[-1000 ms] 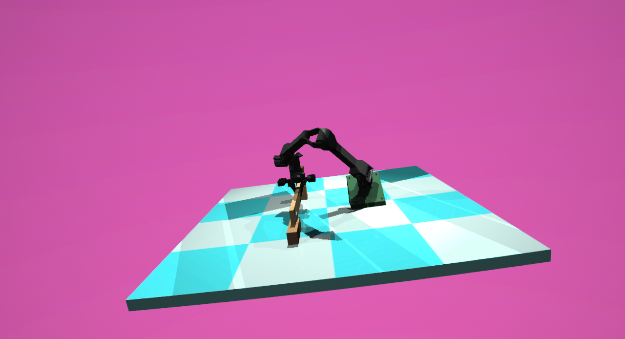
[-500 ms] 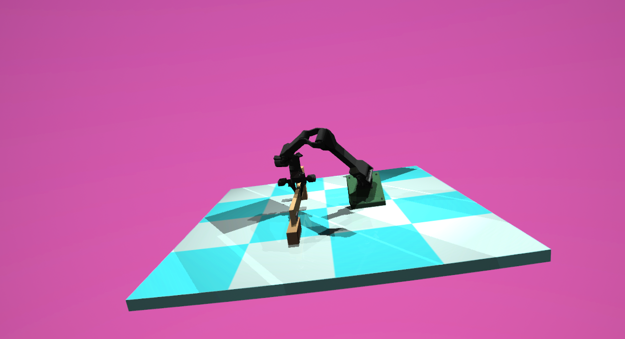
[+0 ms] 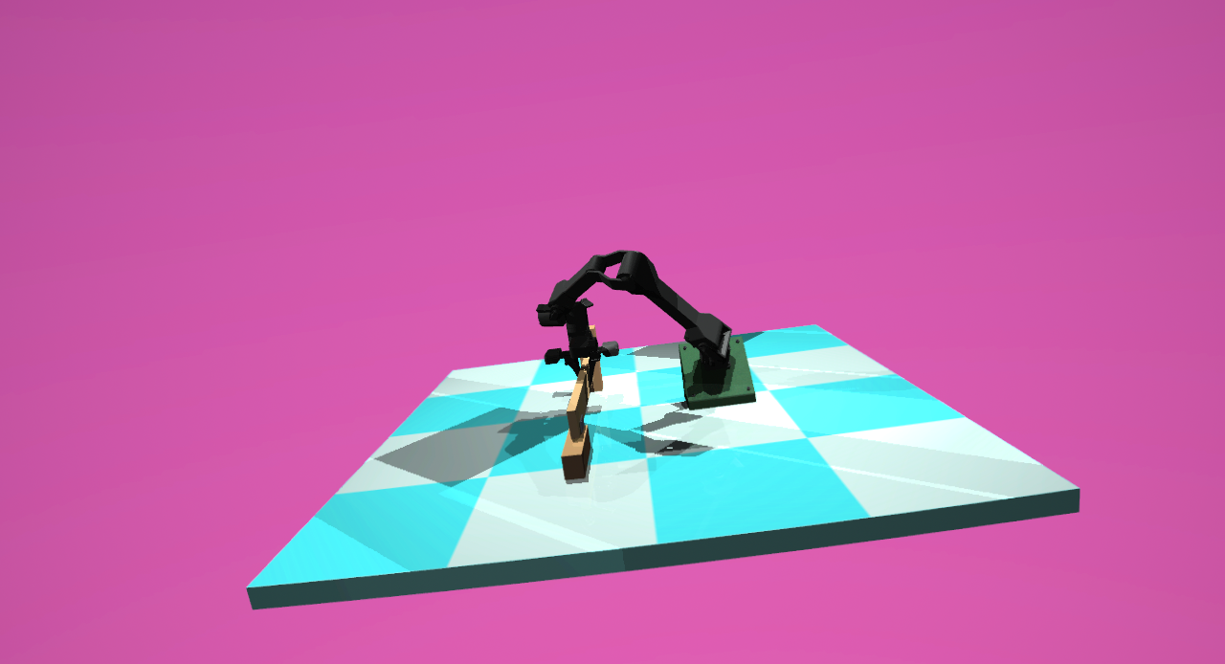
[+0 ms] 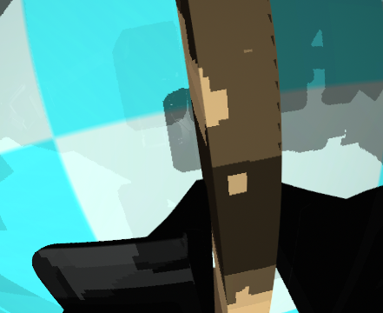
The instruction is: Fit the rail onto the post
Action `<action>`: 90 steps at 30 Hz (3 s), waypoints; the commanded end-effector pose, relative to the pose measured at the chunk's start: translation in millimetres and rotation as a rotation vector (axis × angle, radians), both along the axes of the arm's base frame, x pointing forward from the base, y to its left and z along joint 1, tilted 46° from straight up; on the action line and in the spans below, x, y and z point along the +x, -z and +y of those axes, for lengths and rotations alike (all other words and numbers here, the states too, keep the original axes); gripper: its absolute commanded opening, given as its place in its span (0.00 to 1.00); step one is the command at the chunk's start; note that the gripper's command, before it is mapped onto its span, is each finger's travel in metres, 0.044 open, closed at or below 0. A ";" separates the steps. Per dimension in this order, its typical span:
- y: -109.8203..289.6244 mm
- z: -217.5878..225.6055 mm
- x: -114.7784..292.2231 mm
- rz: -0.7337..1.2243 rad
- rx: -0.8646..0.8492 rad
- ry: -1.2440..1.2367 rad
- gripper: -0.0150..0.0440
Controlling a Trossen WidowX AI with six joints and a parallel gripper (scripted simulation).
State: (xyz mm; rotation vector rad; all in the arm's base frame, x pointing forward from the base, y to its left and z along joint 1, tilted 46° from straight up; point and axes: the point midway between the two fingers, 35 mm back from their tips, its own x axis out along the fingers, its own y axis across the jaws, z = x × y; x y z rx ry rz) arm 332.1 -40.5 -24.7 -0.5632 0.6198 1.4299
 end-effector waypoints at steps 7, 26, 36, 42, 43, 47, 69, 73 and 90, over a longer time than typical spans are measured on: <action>1.1 -7.6 1.4 -0.007 -0.005 0.006 0.25; 6.1 -10.9 0.8 -0.007 -0.006 0.006 0.25; 8.6 -12.6 0.6 -0.008 -0.006 0.006 0.25; 9.6 -14.2 0.6 -0.008 -0.006 0.006 0.25; 9.7 -14.4 0.6 -0.008 -0.006 0.006 0.25; 10.2 -15.6 0.6 -0.008 -0.006 0.006 0.25; 14.9 -20.5 0.1 -0.008 -0.006 0.006 0.25; 16.1 -21.0 0.0 -0.008 -0.006 0.006 0.25; 20.2 -24.0 -0.4 -0.008 -0.007 0.006 0.25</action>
